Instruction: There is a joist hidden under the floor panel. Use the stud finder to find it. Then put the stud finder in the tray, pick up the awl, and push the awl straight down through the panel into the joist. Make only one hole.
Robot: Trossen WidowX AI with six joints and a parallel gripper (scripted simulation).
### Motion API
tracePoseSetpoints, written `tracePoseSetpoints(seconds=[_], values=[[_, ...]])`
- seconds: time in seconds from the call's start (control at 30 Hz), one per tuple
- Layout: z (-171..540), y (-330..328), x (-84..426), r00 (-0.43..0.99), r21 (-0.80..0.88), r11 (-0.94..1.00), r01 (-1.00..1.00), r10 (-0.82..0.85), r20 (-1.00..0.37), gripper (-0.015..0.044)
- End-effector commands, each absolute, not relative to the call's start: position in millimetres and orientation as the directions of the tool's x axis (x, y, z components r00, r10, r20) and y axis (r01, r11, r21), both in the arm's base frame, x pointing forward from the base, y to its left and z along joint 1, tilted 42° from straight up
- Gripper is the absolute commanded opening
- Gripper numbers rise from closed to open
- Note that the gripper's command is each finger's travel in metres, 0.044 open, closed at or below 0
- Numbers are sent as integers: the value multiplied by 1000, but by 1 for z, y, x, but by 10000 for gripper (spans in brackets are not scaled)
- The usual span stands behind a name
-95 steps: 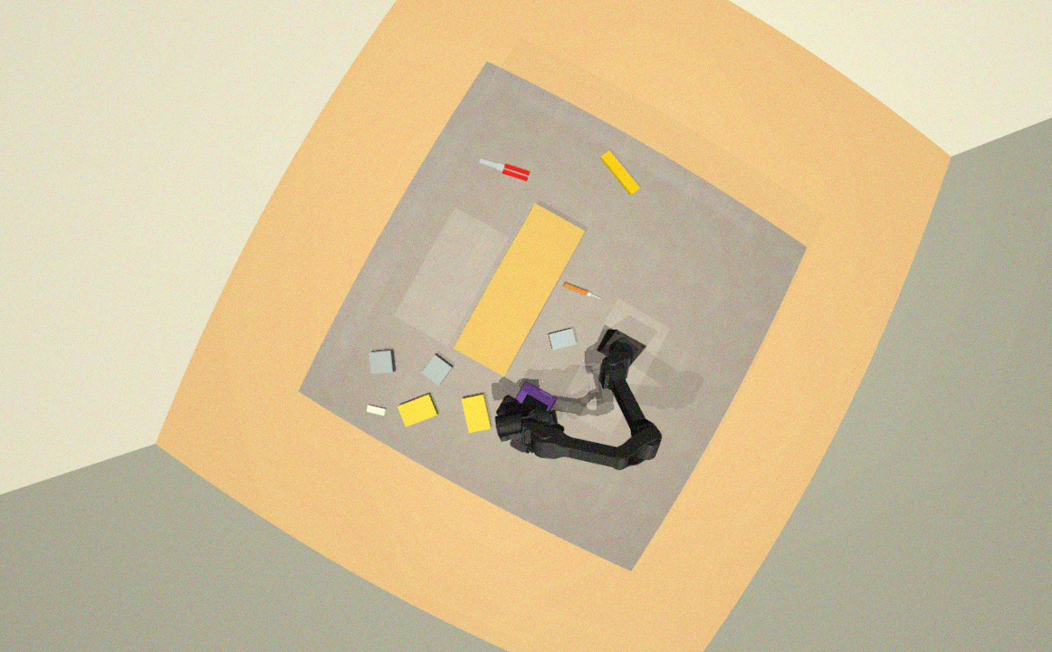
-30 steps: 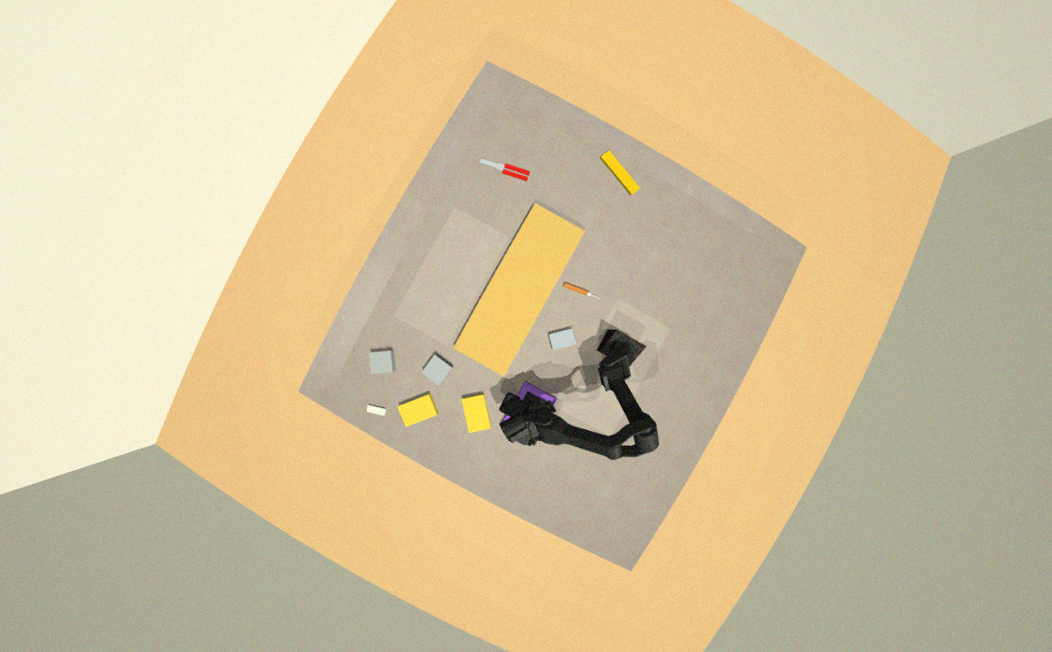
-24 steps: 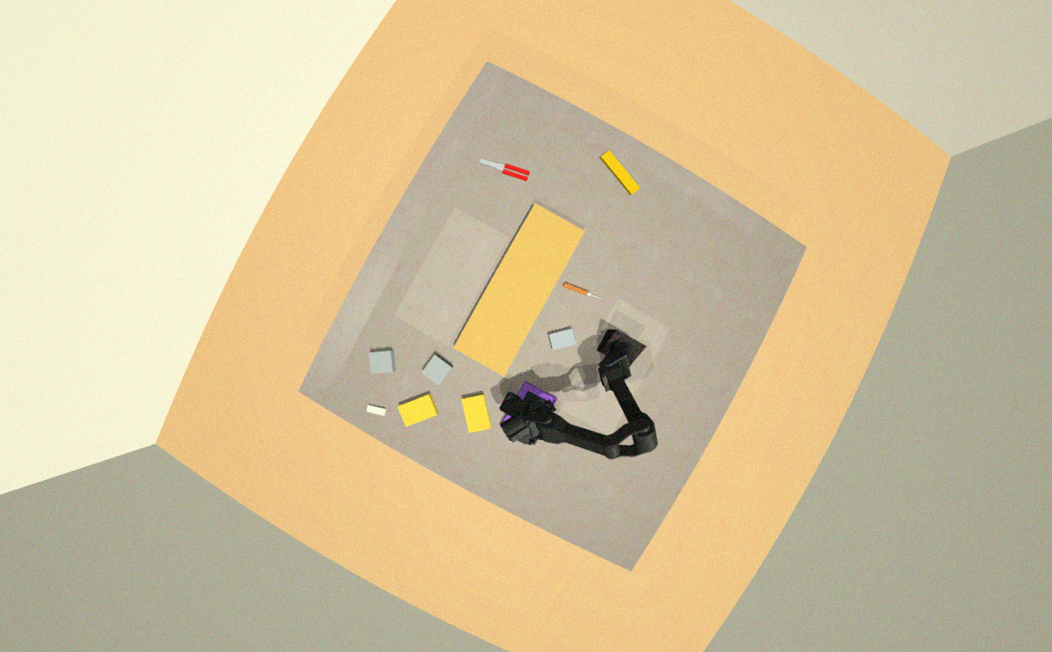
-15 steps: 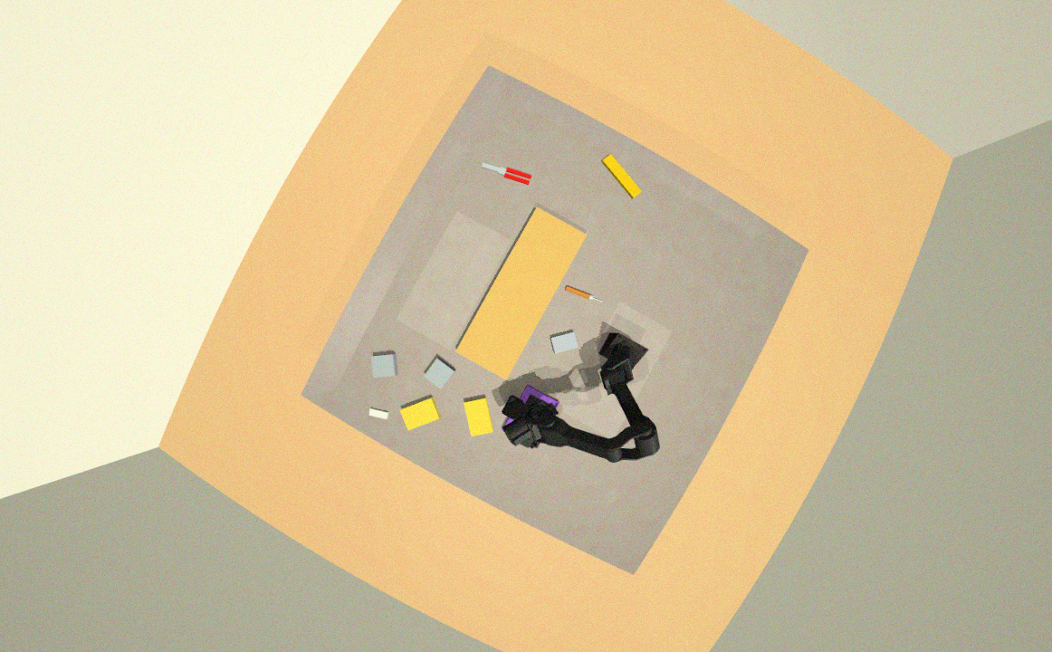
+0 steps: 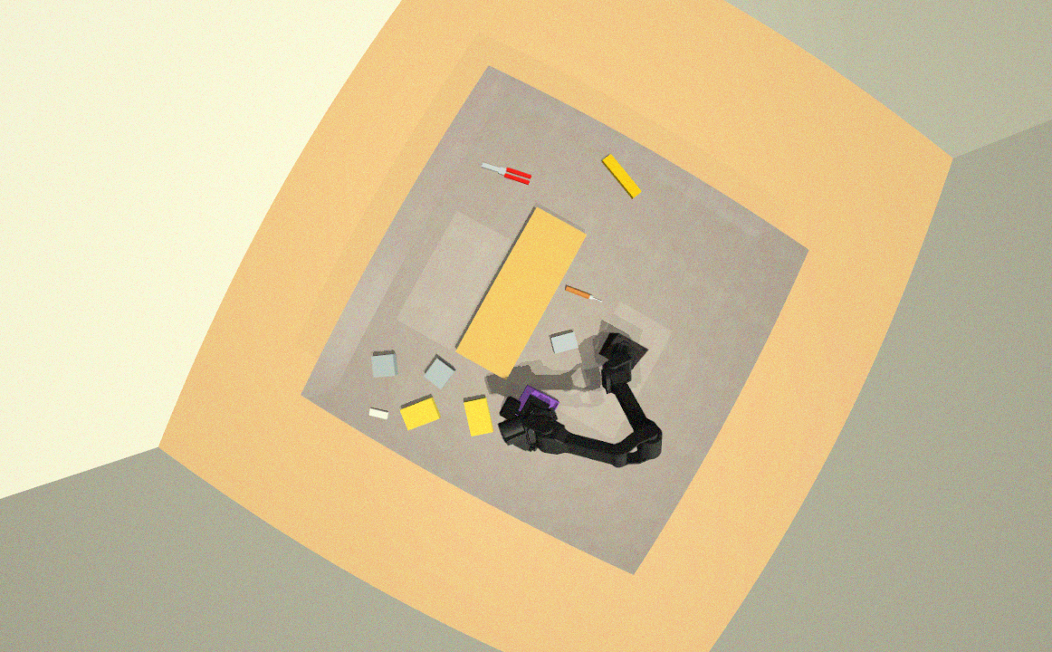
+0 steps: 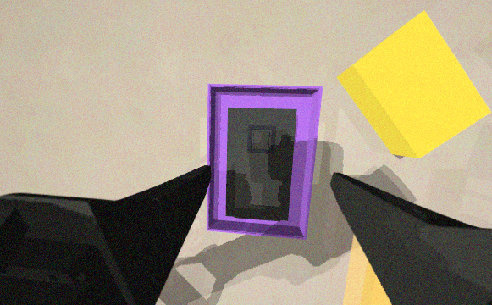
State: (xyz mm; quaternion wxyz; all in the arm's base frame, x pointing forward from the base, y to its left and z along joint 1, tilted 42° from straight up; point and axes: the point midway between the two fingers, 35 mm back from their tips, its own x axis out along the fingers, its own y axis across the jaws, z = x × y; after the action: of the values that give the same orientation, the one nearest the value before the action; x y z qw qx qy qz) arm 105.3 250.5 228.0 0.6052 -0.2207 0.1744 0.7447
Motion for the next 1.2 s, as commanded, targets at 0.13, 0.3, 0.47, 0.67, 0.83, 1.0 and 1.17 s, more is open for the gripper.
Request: tracePoseSetpoints(seconds=[0.13, 0.3, 0.47, 0.67, 0.83, 1.0, 1.17], values=[[248, 231, 109, -164, -5, -197, -980, 827, -538, 440], [202, 218, 172, -80, 115, -9, -993, 771, -632, 440], [143, 179, 231, -34, 249, 213, -945, 692, -721, 440], [67, 110, 271, -50, 402, 454, -796, 611, -790, 440], [4, 46, 272, -104, 517, 609, -602, 582, -806, 440], [-54, -9, 244, -174, 622, 690, -371, 606, -776, 440], [-69, -21, 232, -191, 649, 698, -303, 623, -759, 440]])
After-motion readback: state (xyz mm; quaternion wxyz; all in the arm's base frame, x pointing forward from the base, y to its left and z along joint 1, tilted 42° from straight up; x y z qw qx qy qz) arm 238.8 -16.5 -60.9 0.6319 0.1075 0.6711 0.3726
